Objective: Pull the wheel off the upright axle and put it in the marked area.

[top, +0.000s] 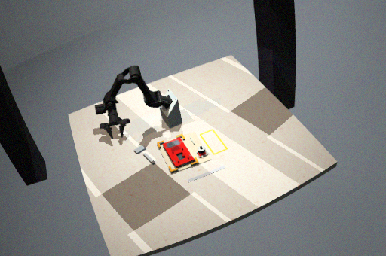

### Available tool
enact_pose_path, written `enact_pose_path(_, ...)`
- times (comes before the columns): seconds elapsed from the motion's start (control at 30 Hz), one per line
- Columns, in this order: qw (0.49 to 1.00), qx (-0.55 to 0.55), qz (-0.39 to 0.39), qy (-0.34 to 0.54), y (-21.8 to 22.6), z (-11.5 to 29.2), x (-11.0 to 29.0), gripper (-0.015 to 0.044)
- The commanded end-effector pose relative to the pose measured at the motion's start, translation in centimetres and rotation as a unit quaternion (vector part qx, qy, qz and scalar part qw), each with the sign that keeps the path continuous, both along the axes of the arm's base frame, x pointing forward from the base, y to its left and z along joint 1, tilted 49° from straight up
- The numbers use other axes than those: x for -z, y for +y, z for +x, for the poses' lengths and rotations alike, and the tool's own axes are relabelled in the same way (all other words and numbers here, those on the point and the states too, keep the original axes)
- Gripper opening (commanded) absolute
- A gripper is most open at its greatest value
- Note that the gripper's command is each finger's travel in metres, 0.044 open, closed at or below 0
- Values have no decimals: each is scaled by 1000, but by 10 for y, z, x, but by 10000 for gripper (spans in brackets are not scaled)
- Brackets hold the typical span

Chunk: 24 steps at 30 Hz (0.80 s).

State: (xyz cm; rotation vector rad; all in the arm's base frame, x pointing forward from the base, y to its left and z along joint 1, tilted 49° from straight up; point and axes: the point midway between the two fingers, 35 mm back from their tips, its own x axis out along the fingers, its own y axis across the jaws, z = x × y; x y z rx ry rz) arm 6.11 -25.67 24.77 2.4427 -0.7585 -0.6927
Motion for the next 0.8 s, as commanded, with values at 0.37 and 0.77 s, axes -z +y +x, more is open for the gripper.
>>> enact_pose_path(0.37, 938, -251, -49, 236, -3, 125, 50, 300)
enact_pose_path(0.77, 785, -444, -111, 416, 55, 221, 106, 300)
